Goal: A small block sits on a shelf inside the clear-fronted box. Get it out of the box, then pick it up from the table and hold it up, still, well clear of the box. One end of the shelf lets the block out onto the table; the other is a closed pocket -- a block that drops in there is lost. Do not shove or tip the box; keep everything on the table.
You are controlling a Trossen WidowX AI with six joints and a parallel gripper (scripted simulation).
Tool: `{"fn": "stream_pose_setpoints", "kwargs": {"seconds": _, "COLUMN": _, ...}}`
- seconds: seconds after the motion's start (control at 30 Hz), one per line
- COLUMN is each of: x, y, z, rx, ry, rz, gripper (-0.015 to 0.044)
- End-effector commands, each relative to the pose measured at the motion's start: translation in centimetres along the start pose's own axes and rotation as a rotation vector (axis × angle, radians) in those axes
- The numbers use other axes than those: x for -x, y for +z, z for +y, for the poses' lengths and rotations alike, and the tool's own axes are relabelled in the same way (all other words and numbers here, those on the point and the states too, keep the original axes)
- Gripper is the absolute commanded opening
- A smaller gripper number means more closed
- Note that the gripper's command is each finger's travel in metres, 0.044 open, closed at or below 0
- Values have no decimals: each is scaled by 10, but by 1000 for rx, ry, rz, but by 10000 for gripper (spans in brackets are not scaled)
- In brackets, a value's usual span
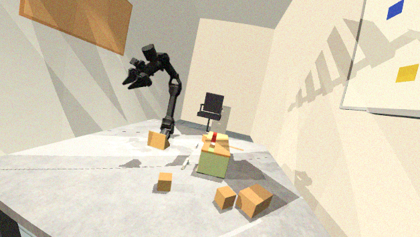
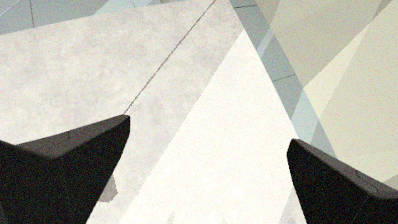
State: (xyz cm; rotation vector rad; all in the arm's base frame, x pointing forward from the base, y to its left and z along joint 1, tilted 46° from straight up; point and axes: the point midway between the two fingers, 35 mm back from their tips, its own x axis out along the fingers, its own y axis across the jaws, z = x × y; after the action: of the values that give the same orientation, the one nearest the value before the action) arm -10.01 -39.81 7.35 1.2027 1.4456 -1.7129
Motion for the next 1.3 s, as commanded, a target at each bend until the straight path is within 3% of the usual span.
{"fn": "stream_pose_setpoints", "kwargs": {"seconds": 0.0, "x": 31, "y": -26, "z": 60, "rx": 435, "ry": 89, "rz": -33, "gripper": 400}}
{"fn": "stream_pose_setpoints", "kwargs": {"seconds": 0.3, "x": 86, "y": -101, "z": 155, "rx": 1236, "ry": 253, "rz": -144, "gripper": 400}}
{"fn": "stream_pose_setpoints", "kwargs": {"seconds": 0.6, "x": 129, "y": -202, "z": 218, "rx": 2058, "ry": 387, "rz": -305, "gripper": 400}}
{"fn": "stream_pose_setpoints", "kwargs": {"seconds": 1.1, "x": 169, "y": -388, "z": 239, "rx": 3322, "ry": 637, "rz": -740, "gripper": 400}}
{"fn": "stream_pose_setpoints", "kwargs": {"seconds": 1.27, "x": 170, "y": -399, "z": 236, "rx": 3396, "ry": 658, "rz": -780, "gripper": 400}}
